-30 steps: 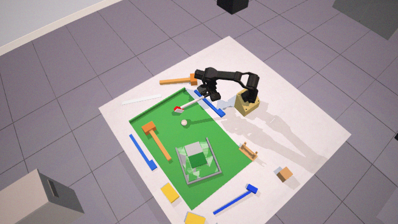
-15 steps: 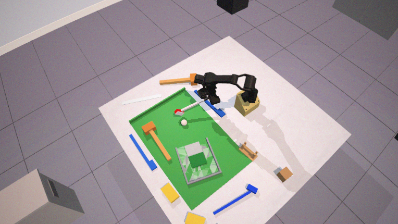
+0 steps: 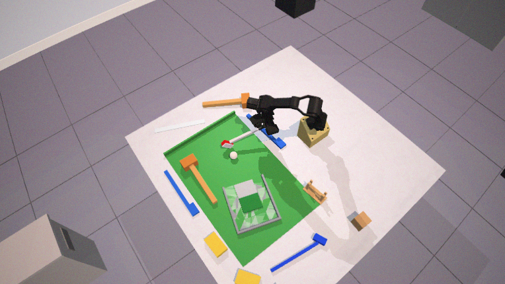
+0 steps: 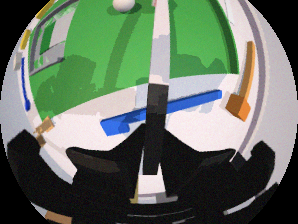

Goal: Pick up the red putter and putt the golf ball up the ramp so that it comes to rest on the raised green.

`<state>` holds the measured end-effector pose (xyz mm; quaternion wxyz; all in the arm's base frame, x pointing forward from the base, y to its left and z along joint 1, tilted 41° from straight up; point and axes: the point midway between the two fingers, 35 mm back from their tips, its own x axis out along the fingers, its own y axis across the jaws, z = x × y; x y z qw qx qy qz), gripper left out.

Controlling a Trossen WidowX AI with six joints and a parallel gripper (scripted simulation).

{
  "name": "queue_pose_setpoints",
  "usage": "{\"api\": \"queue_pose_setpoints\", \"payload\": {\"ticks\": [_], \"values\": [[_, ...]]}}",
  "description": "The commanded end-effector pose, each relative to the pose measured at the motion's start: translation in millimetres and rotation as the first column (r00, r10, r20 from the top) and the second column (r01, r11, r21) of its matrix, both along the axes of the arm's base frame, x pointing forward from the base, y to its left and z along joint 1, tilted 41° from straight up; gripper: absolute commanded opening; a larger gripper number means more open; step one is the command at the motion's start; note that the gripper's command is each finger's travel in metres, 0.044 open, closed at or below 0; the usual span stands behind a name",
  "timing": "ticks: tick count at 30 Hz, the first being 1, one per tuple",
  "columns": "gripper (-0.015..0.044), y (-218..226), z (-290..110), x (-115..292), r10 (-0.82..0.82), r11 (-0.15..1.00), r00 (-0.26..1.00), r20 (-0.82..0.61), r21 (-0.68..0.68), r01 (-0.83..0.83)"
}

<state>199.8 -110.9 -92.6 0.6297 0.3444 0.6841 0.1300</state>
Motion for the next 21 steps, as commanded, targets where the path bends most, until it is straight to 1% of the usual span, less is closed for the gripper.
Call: {"api": "queue_pose_setpoints", "payload": {"ticks": [1,14,21], "values": [[0.0000,4.1,-4.7,1.0,-0.008,1.000,1.000,0.002,0.002,0.008],[0.0000,3.5,-4.9,-0.3,0.000,1.000,1.000,-0.001,0.001,0.000],[0.0000,-12.1,-20.2,-6.5,-0.006,1.000,1.000,0.001,0.000,0.006]]}}
